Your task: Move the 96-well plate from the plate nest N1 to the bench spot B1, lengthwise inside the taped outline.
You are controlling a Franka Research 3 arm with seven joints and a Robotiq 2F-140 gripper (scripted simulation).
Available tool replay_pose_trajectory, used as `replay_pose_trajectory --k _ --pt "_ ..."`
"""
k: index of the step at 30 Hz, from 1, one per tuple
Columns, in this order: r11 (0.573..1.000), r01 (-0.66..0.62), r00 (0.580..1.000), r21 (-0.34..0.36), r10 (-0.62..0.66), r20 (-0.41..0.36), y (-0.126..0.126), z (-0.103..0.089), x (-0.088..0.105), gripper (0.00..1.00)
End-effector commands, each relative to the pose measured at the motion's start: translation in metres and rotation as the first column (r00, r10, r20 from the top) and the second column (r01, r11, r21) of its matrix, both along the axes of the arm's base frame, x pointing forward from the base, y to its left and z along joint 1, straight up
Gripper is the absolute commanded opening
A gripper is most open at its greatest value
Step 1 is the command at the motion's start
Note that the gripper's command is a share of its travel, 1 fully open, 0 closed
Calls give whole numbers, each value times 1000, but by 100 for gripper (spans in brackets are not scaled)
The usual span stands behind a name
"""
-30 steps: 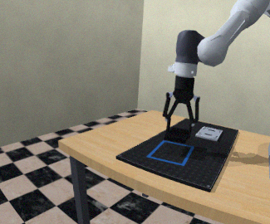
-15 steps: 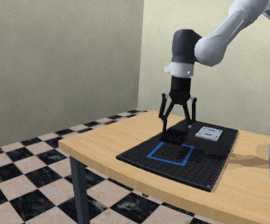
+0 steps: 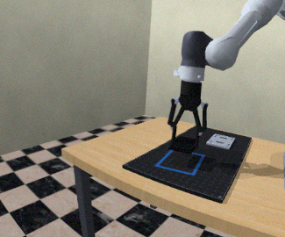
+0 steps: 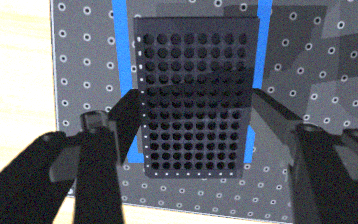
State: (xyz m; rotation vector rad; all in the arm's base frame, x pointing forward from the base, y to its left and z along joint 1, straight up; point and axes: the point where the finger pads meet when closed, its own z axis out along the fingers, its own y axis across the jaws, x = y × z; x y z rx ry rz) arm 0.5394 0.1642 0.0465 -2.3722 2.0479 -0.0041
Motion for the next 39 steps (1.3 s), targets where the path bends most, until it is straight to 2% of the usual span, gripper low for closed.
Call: replay_pose_trajectory --k 1,12,39 --pt "1000 8 1000 -1 -8 -1 0 0 0 60" --pt "1000 8 1000 -1 -8 -1 0 0 0 60" --pt "1000 8 1000 -1 -8 -1 1 -42 3 60"
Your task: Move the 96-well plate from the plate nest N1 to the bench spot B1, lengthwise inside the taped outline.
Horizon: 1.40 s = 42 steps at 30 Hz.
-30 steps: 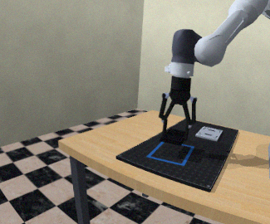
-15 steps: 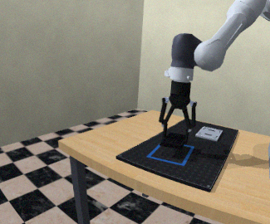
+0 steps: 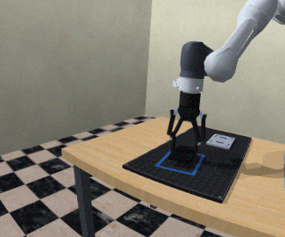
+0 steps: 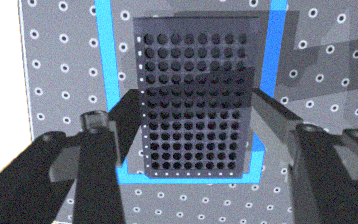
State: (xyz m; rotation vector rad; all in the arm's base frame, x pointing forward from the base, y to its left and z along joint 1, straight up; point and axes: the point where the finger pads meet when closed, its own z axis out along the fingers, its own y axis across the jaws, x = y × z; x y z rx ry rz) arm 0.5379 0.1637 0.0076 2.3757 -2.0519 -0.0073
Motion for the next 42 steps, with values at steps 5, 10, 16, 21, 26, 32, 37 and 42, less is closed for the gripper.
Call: replay_pose_trajectory --k 5,10,16,21,26,32,37,42 --pt "1000 8 1000 2 -8 11 1 -8 5 60" --pt "1000 8 1000 2 -8 11 1 -12 5 60" --pt "1000 8 1000 2 -8 11 1 -12 5 60" --pt "1000 8 1000 2 -8 11 1 -12 5 60" --pt "1000 8 1000 2 -8 11 1 -12 5 60" --pt "1000 8 1000 2 -8 11 1 -13 4 60" --pt "1000 8 1000 2 -8 11 1 -13 4 60" --pt "1000 8 1000 2 -8 11 1 -14 4 60"
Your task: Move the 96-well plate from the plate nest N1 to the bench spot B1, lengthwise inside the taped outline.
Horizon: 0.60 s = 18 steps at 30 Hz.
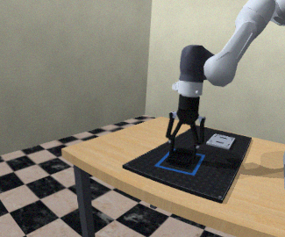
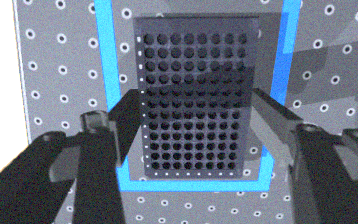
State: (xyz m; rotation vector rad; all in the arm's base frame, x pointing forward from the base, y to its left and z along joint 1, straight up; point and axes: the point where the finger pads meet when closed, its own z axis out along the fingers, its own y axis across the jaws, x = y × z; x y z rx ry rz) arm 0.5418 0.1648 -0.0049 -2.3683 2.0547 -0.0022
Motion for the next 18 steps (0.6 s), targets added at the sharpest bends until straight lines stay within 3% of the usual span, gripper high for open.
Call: replay_pose_trajectory --k 1,18 --pt "1000 3 1000 -1 -3 1 0 -2 0 60" --pt "1000 3 1000 -1 -3 1 0 -4 -1 60"
